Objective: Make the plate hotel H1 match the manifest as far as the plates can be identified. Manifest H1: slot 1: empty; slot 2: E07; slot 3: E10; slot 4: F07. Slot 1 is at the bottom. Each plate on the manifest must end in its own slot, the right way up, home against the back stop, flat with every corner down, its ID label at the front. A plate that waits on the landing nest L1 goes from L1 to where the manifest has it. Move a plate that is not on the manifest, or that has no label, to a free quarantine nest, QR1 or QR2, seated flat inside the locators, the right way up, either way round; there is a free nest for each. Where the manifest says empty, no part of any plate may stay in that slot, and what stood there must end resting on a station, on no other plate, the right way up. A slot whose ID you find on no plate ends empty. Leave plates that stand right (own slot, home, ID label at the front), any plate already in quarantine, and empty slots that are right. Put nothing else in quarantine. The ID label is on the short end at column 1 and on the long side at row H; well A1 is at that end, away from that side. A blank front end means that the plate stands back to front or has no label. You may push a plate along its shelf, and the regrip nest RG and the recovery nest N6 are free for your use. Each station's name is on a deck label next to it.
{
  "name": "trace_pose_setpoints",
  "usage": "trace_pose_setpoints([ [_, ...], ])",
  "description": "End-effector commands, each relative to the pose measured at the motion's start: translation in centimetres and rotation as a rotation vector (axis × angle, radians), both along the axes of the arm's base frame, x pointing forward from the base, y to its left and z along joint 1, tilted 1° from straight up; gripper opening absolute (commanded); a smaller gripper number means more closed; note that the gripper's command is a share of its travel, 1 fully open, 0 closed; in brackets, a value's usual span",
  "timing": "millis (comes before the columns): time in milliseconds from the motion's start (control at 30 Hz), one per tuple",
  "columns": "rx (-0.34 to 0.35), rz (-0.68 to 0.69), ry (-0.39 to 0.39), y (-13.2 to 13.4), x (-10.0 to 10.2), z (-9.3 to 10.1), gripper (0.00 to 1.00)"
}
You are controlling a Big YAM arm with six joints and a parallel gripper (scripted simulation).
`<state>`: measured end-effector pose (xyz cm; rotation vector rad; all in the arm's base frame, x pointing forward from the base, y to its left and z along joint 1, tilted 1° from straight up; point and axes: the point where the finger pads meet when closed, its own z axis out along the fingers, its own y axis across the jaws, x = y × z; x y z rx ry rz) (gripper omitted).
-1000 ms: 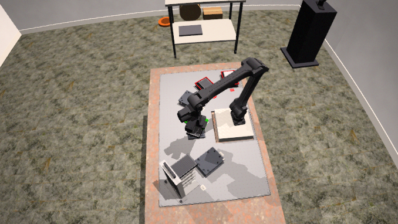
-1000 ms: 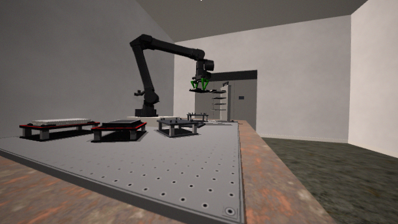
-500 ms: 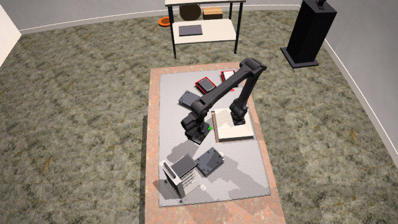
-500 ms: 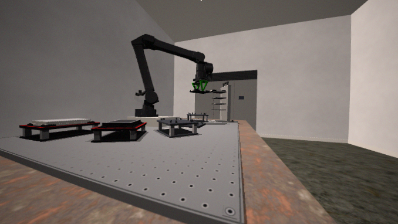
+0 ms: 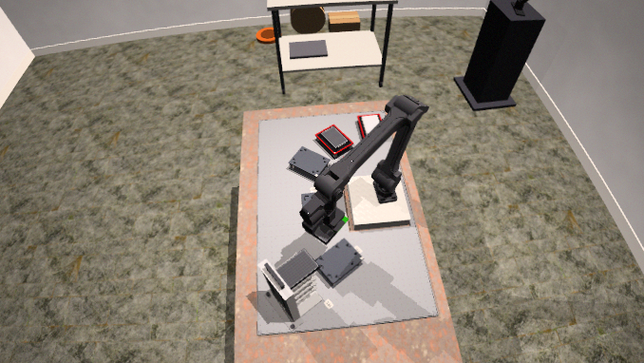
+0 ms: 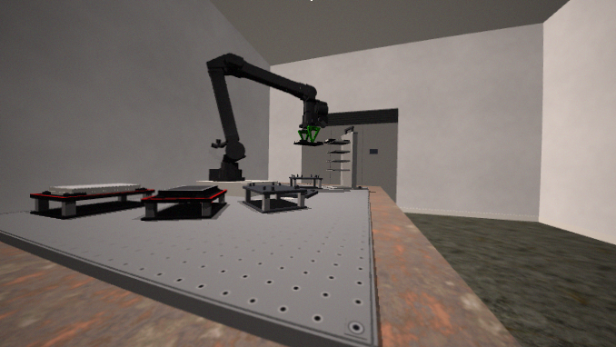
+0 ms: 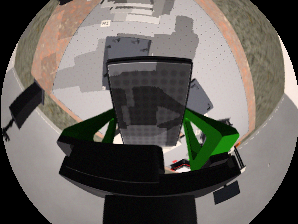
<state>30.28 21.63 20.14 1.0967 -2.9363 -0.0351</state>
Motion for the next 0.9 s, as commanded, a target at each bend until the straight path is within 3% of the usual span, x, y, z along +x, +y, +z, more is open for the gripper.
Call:
trace_pose_setpoints([
  [0,0.049,-0.117,-0.056,2.8,1.4,2.5,0.86],
  [200,0.053,-0.203,-0.051,4.1,0.8,2.5,0.86],
  [567,0.056,-0.203,-0.046,7.5,-1.0,2.6,0.86],
  [867,0.059,-0.203,-0.045,8.8,-1.6,2.3,0.86],
])
